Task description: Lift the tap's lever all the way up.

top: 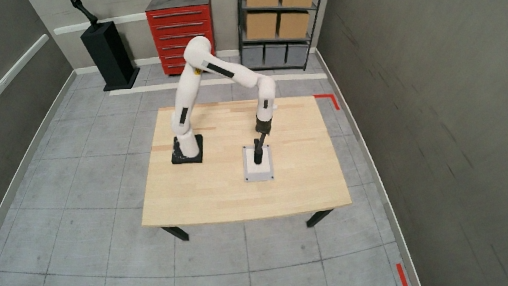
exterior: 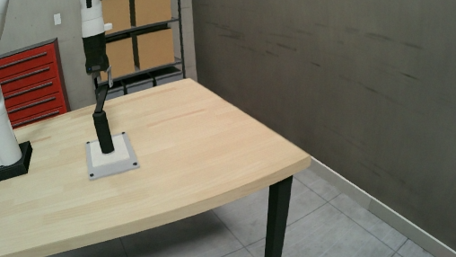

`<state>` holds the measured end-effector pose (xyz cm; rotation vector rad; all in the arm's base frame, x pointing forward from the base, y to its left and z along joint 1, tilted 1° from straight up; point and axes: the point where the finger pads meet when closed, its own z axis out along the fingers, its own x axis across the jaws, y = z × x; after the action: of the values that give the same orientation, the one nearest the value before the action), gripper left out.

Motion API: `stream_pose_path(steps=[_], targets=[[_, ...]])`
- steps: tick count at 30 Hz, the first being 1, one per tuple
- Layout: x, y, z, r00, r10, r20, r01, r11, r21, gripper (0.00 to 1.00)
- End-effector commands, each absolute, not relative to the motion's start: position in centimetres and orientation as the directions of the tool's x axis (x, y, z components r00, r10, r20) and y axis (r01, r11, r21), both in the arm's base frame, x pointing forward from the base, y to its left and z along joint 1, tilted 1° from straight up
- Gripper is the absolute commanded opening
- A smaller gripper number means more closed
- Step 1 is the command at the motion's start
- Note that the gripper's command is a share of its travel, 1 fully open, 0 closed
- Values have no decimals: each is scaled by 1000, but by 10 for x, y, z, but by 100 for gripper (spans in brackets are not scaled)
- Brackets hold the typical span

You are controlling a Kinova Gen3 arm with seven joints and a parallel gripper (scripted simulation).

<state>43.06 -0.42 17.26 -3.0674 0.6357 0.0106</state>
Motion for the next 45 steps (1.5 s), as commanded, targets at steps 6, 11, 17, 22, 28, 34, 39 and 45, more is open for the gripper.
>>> stream_pose_path(steps=[6, 11, 17, 22, 28, 34, 39, 45], targets=[[431, -4, 193, 918, -397, -7, -397, -918, -8, 100], [431, -5, 205, 918, -397, -7, -397, -918, -8, 100], [431, -5, 212, 918, -397, -7, -397, -918, -8, 100], [431, -5, 215, 918, -397, -7, -397, -918, -8, 100], [431, -5, 215, 918, -397, -7, -397, -918, -8, 0], [431, -5, 215, 918, -397, -7, -397, -918, -8, 0], [431, -5, 215, 918, -397, -7, -397, -918, -8, 0], [431, -5, 215, 918, -397, -7, -397, -918, -8, 0]])
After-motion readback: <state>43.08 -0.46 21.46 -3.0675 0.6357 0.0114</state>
